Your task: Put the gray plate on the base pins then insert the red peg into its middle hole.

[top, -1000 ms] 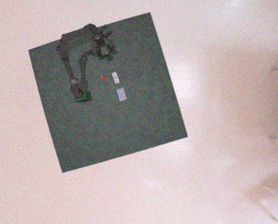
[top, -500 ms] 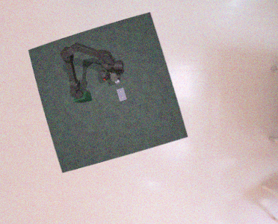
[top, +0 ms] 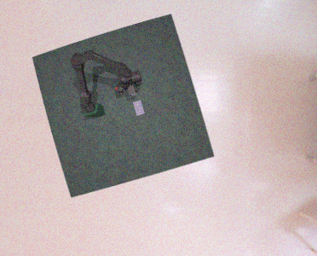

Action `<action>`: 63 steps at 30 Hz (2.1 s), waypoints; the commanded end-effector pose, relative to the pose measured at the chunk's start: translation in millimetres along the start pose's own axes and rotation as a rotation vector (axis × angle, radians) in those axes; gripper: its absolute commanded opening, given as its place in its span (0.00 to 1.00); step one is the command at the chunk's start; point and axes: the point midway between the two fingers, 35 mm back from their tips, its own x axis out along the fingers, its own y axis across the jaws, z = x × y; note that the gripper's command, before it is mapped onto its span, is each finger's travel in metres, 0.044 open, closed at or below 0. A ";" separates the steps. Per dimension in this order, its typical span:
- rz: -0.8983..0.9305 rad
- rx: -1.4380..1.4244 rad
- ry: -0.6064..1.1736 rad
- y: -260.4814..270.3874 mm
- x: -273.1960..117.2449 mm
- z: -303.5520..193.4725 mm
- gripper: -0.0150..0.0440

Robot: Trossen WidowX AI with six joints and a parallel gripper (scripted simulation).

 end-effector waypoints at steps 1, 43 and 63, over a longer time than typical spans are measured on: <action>0.000 0.005 0.007 -1.7 7.7 -1.1 1.00; 0.000 0.006 0.009 -2.3 64.9 -2.1 0.82; 0.000 0.005 0.008 -0.9 60.6 -1.7 0.25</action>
